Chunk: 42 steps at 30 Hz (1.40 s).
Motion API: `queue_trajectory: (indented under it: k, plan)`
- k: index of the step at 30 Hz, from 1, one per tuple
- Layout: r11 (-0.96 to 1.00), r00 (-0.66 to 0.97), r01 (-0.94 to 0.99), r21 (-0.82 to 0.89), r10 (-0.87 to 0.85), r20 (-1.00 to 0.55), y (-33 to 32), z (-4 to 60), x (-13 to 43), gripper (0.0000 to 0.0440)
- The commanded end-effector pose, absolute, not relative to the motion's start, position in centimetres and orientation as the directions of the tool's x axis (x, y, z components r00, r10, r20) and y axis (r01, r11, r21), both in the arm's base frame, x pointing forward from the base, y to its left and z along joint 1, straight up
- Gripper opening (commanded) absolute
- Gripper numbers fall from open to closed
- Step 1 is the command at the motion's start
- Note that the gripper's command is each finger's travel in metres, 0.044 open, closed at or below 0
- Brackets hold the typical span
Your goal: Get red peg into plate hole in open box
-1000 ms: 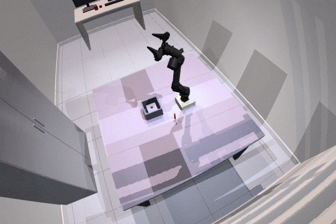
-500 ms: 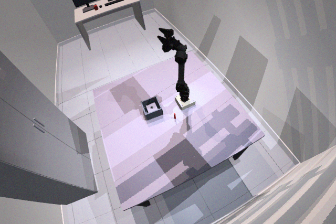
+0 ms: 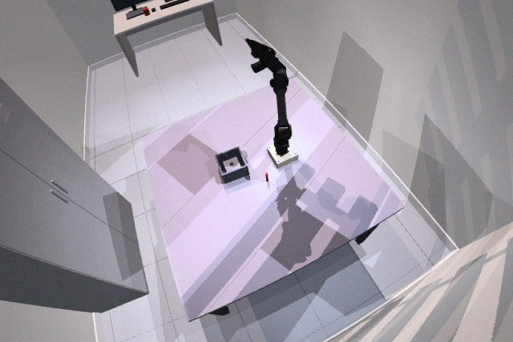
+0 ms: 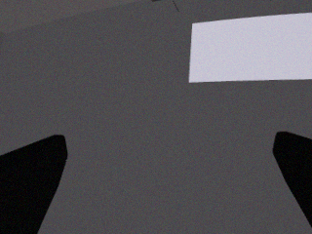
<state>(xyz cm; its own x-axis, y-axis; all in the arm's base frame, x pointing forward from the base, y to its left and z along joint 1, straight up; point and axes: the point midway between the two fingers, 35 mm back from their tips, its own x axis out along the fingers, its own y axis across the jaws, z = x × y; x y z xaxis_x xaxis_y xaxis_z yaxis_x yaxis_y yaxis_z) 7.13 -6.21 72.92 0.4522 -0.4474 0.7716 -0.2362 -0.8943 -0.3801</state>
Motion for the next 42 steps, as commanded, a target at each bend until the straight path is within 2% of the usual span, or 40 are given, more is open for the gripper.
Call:
queue_trajectory:
  k: [1,12,23,33,42]
  plan:
    - [-0.880,0.428,-0.156,-0.449,-0.470,0.772,-7.8,72.6,6.0,0.0440]
    - [-0.756,0.376,0.141,-0.639,-0.556,0.742,-12.7,70.6,4.3,0.0440]
    - [-0.513,0.373,0.399,-0.760,-0.667,0.646,-18.1,67.1,4.6,0.0440]
    - [-0.219,0.419,0.563,-0.797,-0.756,0.503,-22.6,62.7,6.8,0.0440]
    - [0.073,0.494,0.639,-0.766,-0.802,0.336,-25.5,57.8,10.2,0.0440]
